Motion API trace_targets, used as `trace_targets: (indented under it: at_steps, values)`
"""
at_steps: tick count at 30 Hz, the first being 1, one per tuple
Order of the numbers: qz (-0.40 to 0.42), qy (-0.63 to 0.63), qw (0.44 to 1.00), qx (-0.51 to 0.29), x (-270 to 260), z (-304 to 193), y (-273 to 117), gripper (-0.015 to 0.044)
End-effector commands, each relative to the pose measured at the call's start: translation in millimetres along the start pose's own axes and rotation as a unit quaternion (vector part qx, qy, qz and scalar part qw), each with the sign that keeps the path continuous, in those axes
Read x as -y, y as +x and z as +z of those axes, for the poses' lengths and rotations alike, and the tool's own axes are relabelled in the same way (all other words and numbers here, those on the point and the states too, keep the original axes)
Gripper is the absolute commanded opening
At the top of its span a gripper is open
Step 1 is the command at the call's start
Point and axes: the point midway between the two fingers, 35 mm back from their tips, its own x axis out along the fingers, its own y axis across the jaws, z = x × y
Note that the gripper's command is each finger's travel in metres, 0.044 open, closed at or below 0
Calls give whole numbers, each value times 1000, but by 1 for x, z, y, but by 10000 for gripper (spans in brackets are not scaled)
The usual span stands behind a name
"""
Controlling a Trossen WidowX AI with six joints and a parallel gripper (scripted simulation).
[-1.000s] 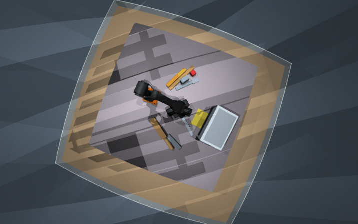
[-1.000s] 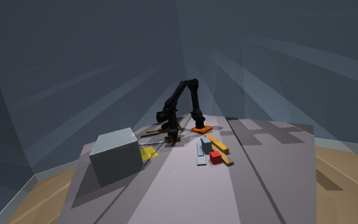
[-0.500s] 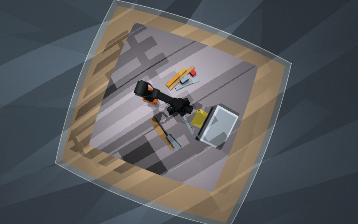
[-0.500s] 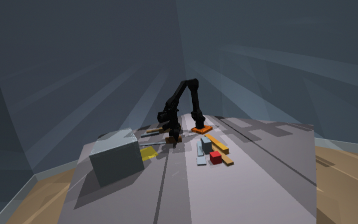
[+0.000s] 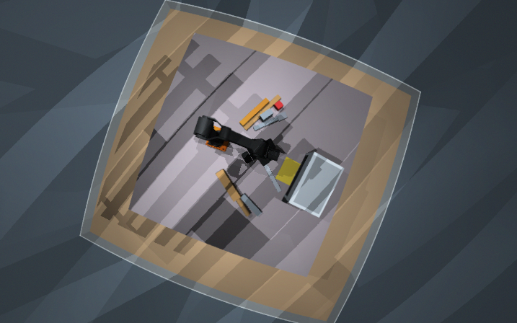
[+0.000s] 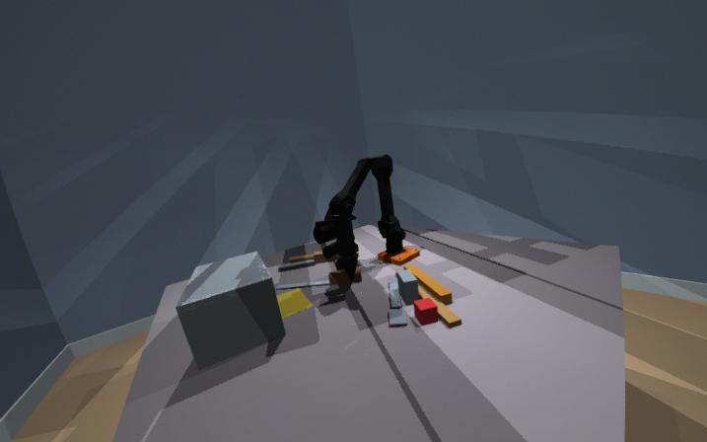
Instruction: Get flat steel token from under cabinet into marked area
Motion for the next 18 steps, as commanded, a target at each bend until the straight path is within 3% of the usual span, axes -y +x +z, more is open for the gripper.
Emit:
trace_targets:
  at_steps: [1, 18]
  values:
    - [2, 0, 1000, 1, -4, -2, -1, 0]
    - [2, 0, 1000, 0, -17, -13, -1, 0]
